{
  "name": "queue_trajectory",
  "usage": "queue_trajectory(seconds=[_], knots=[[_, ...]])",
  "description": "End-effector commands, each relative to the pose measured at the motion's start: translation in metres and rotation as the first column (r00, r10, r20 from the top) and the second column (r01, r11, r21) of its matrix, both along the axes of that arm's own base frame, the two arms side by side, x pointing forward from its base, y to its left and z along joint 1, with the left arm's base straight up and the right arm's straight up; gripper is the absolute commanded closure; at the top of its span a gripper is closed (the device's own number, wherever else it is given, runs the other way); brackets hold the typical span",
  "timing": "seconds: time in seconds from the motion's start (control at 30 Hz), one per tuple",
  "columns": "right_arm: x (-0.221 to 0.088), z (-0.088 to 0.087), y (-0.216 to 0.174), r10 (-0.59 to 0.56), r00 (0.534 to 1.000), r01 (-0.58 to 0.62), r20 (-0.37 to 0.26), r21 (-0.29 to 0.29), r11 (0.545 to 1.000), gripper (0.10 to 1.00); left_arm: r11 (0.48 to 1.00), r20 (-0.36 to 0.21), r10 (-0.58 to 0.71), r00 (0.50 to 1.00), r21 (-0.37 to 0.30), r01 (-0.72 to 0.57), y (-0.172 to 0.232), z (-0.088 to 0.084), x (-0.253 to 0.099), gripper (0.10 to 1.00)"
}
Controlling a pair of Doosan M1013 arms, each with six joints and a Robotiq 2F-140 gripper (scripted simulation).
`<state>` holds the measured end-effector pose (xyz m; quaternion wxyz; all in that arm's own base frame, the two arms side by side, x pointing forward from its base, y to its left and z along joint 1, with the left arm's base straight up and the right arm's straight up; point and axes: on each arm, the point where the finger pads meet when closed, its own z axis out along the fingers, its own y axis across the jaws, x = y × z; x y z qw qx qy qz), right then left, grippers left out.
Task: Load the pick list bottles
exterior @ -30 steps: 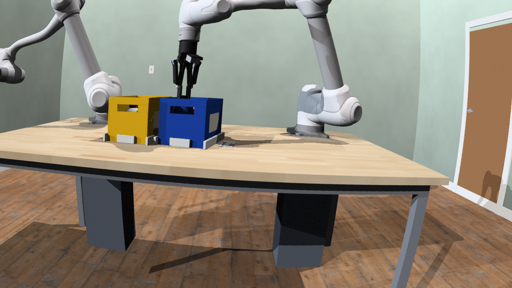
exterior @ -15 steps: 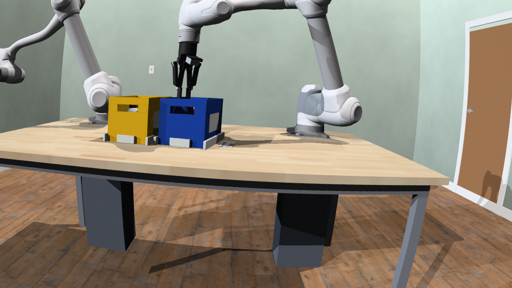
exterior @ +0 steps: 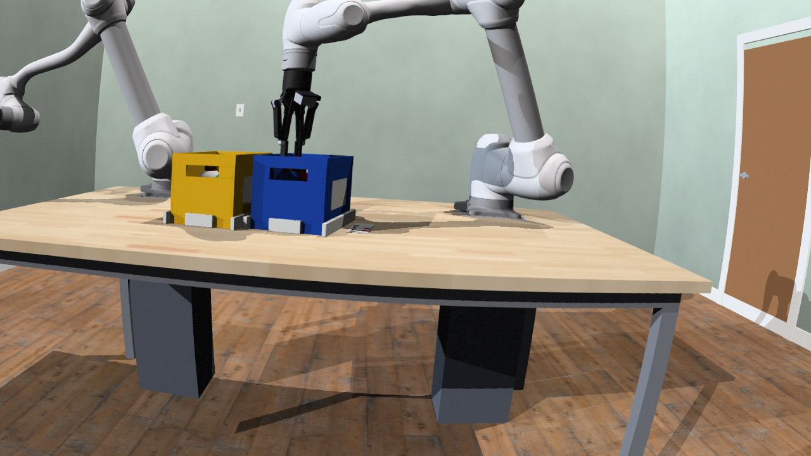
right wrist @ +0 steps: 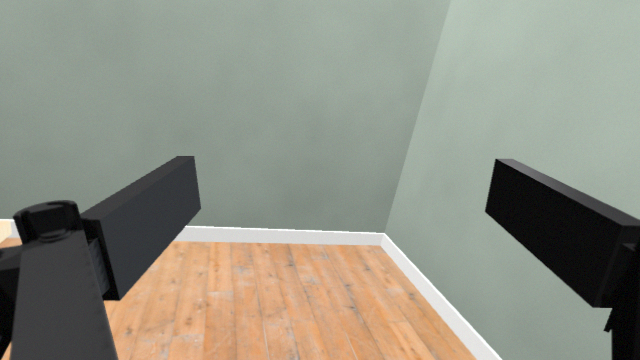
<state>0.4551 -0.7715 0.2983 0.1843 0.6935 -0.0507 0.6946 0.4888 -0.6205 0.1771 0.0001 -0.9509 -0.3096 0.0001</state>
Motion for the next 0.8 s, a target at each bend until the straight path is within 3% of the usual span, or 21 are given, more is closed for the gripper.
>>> queue_trajectory(seconds=[0.0, 0.77], knots=[[0.0, 0.0014, -0.0001, 0.0, 1.0, 0.0, 0.001, -0.002, 1.0, 0.098, 1.0, 0.001, 0.0, 1.0, -0.001, 0.0, -0.0002, 0.0001, 0.0003, 0.999], [0.0, 0.0014, -0.0001, 0.0, 1.0, 0.0, 0.001, -0.002, 1.0, 0.098, 1.0, 0.001, 0.0, 1.0, -0.001, 0.0, -0.0002, -0.0039, 0.0003, 0.999]])
